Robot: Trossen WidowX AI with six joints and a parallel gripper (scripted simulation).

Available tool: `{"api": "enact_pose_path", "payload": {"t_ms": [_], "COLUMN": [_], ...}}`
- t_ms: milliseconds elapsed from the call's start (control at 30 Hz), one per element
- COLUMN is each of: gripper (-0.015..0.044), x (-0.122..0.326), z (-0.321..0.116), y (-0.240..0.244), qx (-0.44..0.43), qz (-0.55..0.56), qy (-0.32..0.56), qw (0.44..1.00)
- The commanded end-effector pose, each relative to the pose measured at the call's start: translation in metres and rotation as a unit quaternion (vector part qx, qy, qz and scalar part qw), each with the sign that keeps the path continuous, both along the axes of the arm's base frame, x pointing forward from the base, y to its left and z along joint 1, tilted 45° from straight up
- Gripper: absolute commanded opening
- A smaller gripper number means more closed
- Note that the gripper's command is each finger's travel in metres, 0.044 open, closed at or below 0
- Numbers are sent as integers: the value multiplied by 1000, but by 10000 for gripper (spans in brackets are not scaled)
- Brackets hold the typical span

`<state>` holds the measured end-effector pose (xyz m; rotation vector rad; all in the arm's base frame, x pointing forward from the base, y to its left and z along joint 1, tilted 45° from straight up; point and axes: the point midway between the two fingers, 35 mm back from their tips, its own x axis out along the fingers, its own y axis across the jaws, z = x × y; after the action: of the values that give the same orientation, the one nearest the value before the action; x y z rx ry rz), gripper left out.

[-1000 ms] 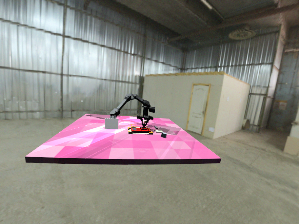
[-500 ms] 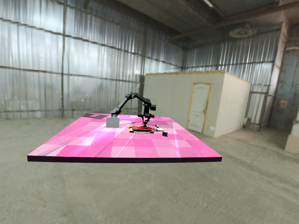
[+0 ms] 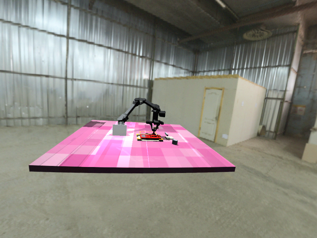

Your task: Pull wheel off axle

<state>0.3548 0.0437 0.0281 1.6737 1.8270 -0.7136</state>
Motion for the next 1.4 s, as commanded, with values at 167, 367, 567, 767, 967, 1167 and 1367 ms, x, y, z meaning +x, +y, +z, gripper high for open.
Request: {"api": "enact_pose_path", "payload": {"t_ms": [167, 367, 567, 767, 967, 1167, 1367], "gripper": [0, 0, 0, 0, 0, 0, 0], "x": [1, 1, 1, 1, 1, 1, 1], "z": [3, 5, 6, 8, 9, 10, 12], "y": [-5, -6, -8, -9, -11, -12, -13], "qx": [-1, -1, -1, -1, -1, -1, -1], "qz": [-2, -2, -2, -2, -3, -3, -3], "qy": [-1, -1, -1, -1, -1, -1, -1], "qw": [1000, 1000, 1000, 1000, 1000, 1000, 1000]}}
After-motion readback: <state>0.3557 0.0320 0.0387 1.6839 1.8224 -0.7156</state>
